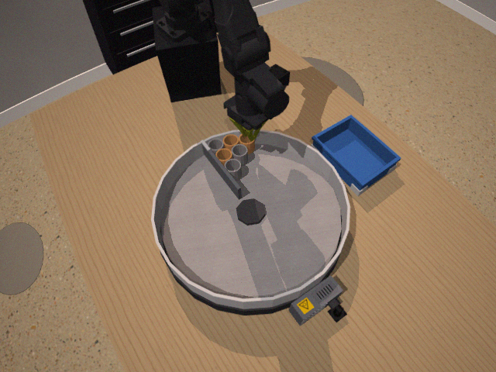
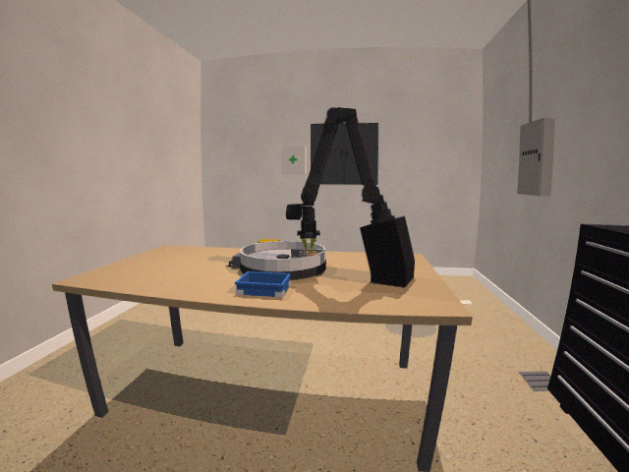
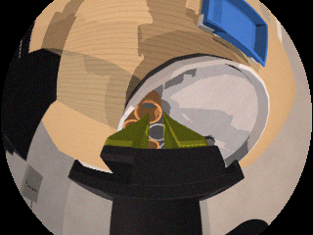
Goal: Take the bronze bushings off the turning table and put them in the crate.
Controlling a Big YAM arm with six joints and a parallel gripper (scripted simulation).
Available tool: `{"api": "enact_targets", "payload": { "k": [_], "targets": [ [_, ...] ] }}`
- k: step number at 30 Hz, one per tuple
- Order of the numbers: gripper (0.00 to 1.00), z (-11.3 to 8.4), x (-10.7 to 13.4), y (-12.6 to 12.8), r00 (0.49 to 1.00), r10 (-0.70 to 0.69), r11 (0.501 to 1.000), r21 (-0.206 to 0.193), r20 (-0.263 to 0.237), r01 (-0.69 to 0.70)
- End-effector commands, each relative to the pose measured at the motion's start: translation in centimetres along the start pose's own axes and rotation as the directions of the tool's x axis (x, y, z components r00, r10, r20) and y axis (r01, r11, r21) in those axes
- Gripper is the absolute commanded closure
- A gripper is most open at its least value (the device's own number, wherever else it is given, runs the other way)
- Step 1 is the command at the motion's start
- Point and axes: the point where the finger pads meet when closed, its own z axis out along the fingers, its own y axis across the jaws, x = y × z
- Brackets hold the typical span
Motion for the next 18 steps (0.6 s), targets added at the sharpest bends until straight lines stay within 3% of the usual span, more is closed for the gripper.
{"api": "enact_targets", "payload": {
  "k": [1,10,13,18],
  "targets": [
    [0.81,-0.8,0.9,-1.7,1.0,0.001,1.0,0.029,-0.005,-0.001],
    [0.81,0.6,0.8,-1.7,1.0,0.002,1.0,0.028,-0.005,-0.002],
    [0.81,-0.4,1.1,-2.5,1.0,0.004,0.998,0.061,-0.012,-0.004],
    [0.81,0.3,0.9,-1.9,1.0,0.002,0.999,0.038,-0.007,-0.001]
  ]
}}
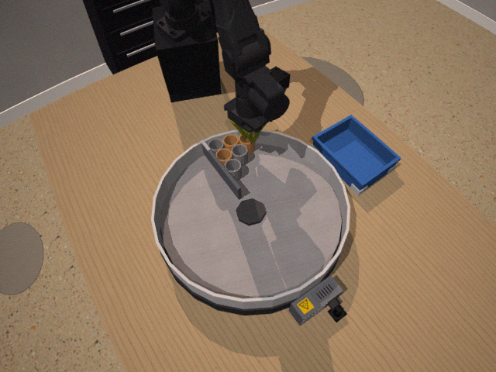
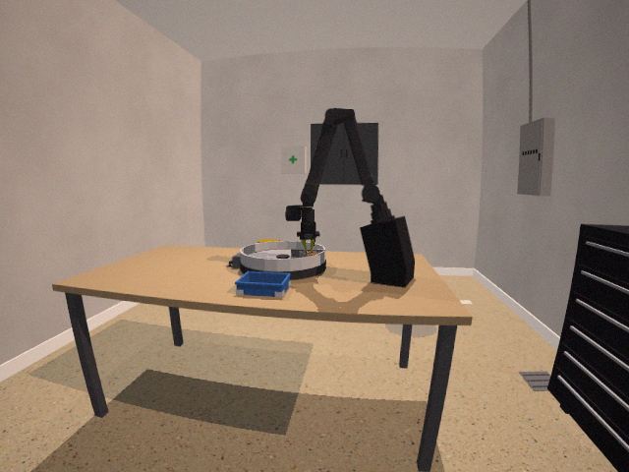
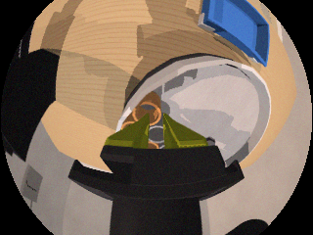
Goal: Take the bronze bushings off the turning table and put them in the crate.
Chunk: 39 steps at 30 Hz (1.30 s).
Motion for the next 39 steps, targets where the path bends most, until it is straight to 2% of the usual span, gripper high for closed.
{"api": "enact_targets", "payload": {
  "k": [1,28,34,35,39],
  "targets": [
    [0.81,-0.22,0.74,-1.52,1.0,0.001,0.999,0.036,-0.006,-0.001],
    [0.81,-0.21,0.74,-1.51,1.0,0.001,0.999,0.036,-0.006,-0.001],
    [0.81,0.16,0.56,-1.01,1.0,-0.001,1.0,0.023,-0.003,0.001],
    [0.81,-0.38,0.71,-1.43,1.0,0.001,0.999,0.042,-0.008,-0.001],
    [0.81,-0.29,0.66,-1.29,1.0,0.0,0.999,0.039,-0.007,0.0]
  ]
}}
